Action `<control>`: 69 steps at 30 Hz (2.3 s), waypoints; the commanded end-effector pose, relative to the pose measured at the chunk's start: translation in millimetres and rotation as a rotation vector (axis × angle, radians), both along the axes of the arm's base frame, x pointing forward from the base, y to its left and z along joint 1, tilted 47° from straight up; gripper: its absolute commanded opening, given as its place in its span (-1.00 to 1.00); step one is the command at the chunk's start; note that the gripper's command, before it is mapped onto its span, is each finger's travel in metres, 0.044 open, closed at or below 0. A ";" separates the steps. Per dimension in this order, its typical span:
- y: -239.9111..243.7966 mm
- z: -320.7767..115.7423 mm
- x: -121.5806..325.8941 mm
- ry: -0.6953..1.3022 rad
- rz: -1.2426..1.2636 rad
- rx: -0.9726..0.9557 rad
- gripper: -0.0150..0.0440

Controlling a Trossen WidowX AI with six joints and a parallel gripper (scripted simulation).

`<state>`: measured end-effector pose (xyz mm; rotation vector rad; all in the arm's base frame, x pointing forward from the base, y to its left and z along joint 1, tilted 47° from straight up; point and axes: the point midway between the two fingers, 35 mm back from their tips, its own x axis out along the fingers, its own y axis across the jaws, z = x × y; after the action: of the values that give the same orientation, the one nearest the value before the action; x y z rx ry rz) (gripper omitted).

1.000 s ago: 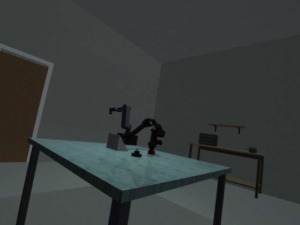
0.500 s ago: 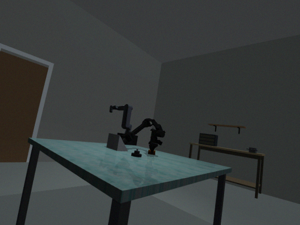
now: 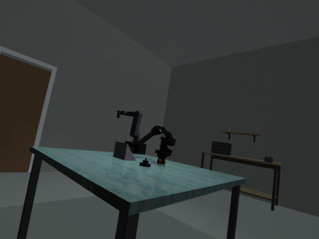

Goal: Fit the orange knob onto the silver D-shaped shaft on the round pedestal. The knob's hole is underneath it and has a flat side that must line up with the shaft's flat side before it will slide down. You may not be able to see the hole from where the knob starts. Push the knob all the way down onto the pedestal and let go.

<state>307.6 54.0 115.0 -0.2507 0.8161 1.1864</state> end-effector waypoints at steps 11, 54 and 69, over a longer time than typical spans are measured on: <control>8.7 -6.3 1.9 -0.017 0.016 -0.003 0.38; -35.0 33.5 -6.1 -0.015 0.015 -0.005 1.00; -34.1 34.4 -5.5 0.239 -0.205 0.006 1.00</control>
<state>301.1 19.5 148.1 -0.1522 0.9049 1.1277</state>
